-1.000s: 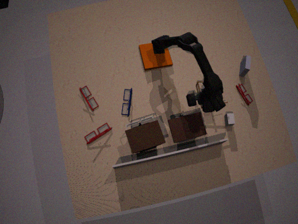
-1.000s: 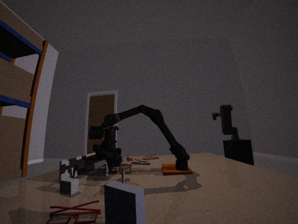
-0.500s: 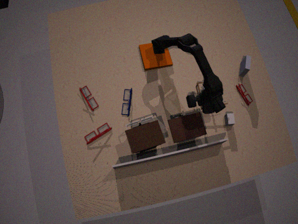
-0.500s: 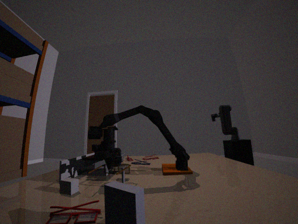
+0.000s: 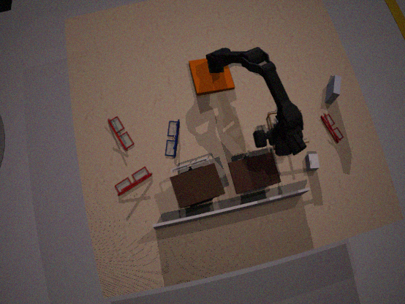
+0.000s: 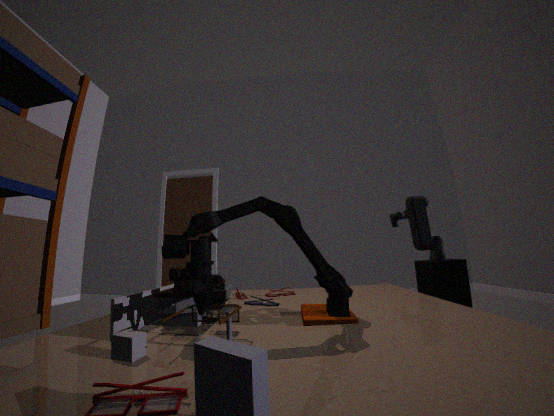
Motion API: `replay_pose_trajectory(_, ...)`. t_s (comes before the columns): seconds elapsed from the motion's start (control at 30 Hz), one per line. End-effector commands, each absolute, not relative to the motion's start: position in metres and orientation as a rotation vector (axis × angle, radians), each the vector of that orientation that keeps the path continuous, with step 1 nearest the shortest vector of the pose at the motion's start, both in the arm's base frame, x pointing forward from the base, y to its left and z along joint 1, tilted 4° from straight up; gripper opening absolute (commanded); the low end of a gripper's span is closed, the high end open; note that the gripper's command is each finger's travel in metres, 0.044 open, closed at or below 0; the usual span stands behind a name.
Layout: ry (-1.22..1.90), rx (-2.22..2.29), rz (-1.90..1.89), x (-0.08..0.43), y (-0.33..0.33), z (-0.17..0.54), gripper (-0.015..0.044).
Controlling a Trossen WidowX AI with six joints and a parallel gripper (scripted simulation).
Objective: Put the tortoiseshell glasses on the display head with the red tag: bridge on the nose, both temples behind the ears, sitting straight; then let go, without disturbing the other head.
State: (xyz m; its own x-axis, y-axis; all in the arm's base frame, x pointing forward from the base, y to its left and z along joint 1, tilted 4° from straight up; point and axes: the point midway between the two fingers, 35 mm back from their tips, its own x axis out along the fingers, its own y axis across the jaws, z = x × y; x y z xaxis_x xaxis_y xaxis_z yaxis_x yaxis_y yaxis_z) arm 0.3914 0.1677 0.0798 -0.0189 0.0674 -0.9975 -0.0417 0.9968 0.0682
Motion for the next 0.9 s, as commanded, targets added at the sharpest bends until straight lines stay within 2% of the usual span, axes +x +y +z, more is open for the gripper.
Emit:
replay_pose_trajectory(0.0, 1.580, 0.018, 0.092, 0.3951, 0.1676, 0.0818, 0.0000)
replay_pose_trajectory(0.87, 1.580, 0.018, 0.092, 0.3911, 0.1676, 0.0818, 0.0000)
